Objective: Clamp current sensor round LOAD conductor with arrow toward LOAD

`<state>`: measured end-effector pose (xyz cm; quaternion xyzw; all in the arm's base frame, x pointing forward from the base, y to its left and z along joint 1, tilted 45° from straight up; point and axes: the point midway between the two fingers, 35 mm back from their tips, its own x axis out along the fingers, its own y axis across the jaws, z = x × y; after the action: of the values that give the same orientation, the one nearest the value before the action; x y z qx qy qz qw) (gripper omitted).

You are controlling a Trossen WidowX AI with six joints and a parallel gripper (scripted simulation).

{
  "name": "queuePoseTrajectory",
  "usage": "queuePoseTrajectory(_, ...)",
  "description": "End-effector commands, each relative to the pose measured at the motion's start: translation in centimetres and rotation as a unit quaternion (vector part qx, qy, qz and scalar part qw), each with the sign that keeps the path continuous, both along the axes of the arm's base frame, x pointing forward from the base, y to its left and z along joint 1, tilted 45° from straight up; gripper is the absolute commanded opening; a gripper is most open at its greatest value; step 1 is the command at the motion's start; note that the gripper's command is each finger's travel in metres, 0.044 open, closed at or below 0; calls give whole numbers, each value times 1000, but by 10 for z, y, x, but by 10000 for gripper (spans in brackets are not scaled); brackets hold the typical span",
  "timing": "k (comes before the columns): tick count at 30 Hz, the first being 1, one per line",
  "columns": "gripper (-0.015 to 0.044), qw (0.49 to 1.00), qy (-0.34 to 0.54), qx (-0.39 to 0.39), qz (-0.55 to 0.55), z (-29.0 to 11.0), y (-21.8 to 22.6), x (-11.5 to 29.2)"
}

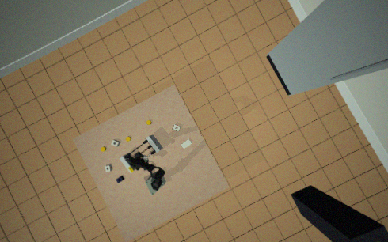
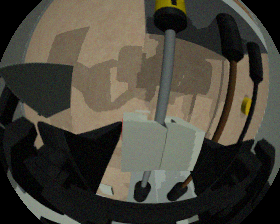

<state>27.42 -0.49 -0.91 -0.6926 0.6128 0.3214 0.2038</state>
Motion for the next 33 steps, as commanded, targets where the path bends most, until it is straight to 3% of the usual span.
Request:
queuePoseTrajectory(1, 0, 1000, 0, 0, 0, 0, 0, 0)
queuePoseTrajectory(8, 0, 1000, 0, 0, 0, 0, 0, 0)
queuePoseTrajectory(25, 440, 1000, 8, 0, -8, 1, 2, 0)
queuePoseTrajectory(33, 440, 995, 72, -11, -74, 11, 19, 2)
